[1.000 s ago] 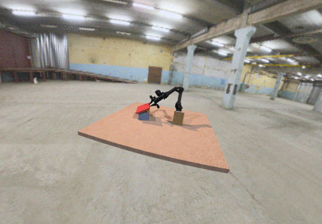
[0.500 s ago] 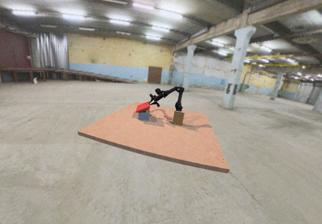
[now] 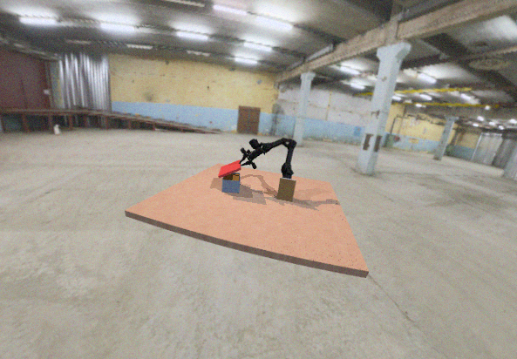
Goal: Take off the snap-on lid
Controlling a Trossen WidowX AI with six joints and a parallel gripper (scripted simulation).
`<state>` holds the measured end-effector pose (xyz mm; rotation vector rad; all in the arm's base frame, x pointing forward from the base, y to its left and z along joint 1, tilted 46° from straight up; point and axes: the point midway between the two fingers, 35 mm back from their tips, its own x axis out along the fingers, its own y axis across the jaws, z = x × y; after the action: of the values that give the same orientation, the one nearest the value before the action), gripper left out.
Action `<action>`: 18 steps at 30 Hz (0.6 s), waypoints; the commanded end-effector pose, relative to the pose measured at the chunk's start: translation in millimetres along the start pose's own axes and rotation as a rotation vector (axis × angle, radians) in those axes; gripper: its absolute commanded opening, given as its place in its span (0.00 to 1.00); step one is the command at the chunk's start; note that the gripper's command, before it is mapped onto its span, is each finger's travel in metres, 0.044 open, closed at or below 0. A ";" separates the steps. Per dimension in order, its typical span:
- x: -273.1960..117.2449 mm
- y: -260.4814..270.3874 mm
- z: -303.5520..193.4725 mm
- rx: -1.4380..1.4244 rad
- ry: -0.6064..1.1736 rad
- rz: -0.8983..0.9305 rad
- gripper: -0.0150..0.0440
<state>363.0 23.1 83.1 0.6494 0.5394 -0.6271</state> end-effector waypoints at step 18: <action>-18.9 24.9 1.4 0.009 -0.002 0.010 0.25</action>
<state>364.8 39.7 99.5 0.6498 0.5397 -0.6268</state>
